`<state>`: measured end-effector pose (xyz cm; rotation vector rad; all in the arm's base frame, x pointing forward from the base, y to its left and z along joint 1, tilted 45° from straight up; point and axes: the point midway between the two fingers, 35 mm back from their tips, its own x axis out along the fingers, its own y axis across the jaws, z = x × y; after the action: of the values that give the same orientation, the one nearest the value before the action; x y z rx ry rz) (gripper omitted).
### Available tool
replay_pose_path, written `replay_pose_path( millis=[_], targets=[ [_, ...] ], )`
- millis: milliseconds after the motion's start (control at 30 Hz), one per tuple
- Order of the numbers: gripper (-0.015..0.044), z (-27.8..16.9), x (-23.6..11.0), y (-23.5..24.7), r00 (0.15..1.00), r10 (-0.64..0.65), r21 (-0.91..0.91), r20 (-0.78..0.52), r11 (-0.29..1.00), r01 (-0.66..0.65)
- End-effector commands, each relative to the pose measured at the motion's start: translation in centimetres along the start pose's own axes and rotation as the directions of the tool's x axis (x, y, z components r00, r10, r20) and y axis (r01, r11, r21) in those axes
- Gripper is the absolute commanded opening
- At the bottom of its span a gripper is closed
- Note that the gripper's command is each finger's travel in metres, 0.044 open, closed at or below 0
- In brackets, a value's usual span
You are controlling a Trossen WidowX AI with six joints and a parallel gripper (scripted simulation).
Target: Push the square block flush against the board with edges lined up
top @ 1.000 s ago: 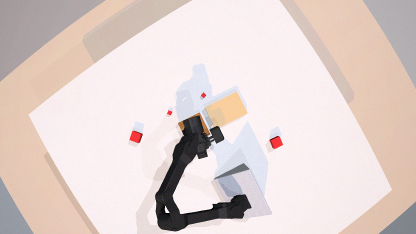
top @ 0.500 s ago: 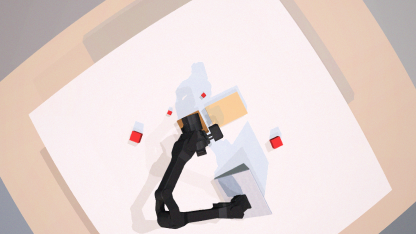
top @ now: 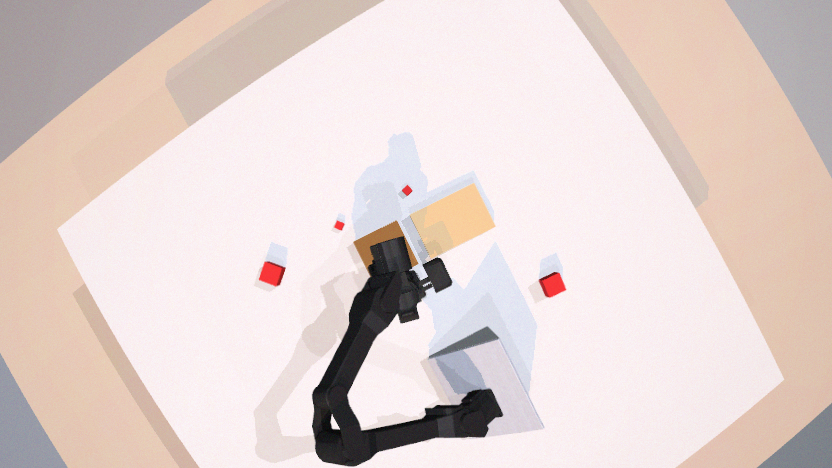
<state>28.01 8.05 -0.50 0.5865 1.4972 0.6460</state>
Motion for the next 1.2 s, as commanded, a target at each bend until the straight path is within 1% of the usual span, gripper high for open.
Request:
replay_pose_path(
  millis=[0,333,400,433,533,567,767,800,967,1167],
  targets=[
    [0.0,-0.7,0.0,0.1,1.0,0.003,-0.006,0.004,1.0,-0.003],
    [0.0,-2.3,0.0,0.1,1.0,0.003,-0.006,0.003,1.0,-0.003],
    [0.0,-1.9,-0.2,0.0,1.0,0.001,0.001,-0.001,1.0,-0.001],
    [0.0,-1.9,-0.8,-0.1,1.0,0.0,0.001,0.0,1.0,0.0],
    [0.0,-1.9,-4.6,-0.1,1.0,0.0,-0.004,0.003,1.0,0.0],
    [0.0,-2.0,-5.3,0.0,1.0,0.001,-0.005,0.003,1.0,-0.001],
    [0.0,-2.0,-5.5,0.0,1.0,0.002,-0.006,0.003,1.0,-0.002],
    [0.0,-1.8,-5.0,-0.1,1.0,0.006,-0.005,0.011,1.0,-0.006],
    [0.0,-0.7,-5.2,0.5,1.0,0.004,-0.153,0.011,0.988,-0.002],
    [0.0,0.8,-5.4,1.3,1.0,0.002,-0.352,0.011,0.936,0.002]
  ],
)
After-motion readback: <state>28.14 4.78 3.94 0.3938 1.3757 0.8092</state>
